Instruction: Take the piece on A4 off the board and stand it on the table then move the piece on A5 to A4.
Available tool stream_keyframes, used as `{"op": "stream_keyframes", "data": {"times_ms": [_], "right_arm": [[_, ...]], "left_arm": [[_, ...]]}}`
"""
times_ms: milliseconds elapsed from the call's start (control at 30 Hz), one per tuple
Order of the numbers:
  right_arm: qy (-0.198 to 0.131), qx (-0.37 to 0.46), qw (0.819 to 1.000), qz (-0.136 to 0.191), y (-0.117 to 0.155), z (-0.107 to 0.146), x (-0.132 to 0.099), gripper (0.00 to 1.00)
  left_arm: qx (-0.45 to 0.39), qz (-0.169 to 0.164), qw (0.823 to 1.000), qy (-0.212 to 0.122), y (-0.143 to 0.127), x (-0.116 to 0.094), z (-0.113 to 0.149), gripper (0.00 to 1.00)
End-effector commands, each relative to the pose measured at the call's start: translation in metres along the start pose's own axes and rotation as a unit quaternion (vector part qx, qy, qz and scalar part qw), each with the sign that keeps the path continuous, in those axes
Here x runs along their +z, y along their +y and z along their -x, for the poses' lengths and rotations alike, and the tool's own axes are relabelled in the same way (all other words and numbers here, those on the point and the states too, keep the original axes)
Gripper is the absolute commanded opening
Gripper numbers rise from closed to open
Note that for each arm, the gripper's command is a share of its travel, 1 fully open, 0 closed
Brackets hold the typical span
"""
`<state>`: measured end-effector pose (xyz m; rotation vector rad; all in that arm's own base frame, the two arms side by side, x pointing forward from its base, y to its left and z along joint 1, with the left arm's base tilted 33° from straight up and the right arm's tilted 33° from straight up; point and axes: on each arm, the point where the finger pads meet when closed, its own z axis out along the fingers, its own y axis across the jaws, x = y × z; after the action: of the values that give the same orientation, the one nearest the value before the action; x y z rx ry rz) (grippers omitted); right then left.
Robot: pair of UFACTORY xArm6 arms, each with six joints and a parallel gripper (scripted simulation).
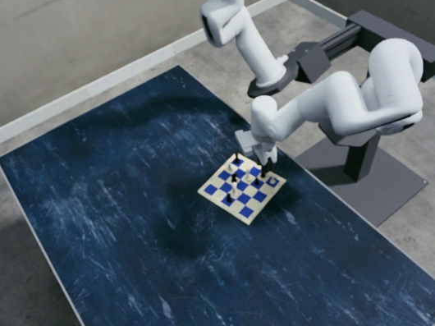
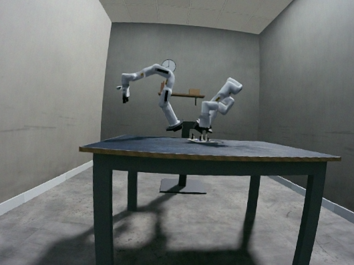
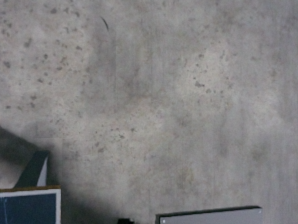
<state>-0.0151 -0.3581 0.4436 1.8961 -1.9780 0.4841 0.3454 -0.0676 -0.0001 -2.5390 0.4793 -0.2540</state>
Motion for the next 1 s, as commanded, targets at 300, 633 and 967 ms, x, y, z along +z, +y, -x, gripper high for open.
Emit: {"op": "stream_keyframes", "data": {"times_ms": [300, 633, 967], "right_arm": [[0.002, 0.0, 1.0, 0.0, 0.0001, -0.0009, -0.0014, 1.0], [0.002, 0.0, 1.0, 0.0, 0.0001, -0.0009, -0.0014, 1.0], [0.002, 0.0, 1.0, 0.0, 0.0001, -0.0009, -0.0014, 1.0]], "left_arm": [[0.0, 0.0, 1.0, 0.002, 0.0003, 0.0037, -0.0014, 0.35], [0.0, 0.0, 1.0, 0.002, 0.0003, 0.0038, -0.0014, 0.35], [0.0, 0.0, 1.0, 0.002, 0.0003, 0.0066, -0.0014, 0.35]]}}
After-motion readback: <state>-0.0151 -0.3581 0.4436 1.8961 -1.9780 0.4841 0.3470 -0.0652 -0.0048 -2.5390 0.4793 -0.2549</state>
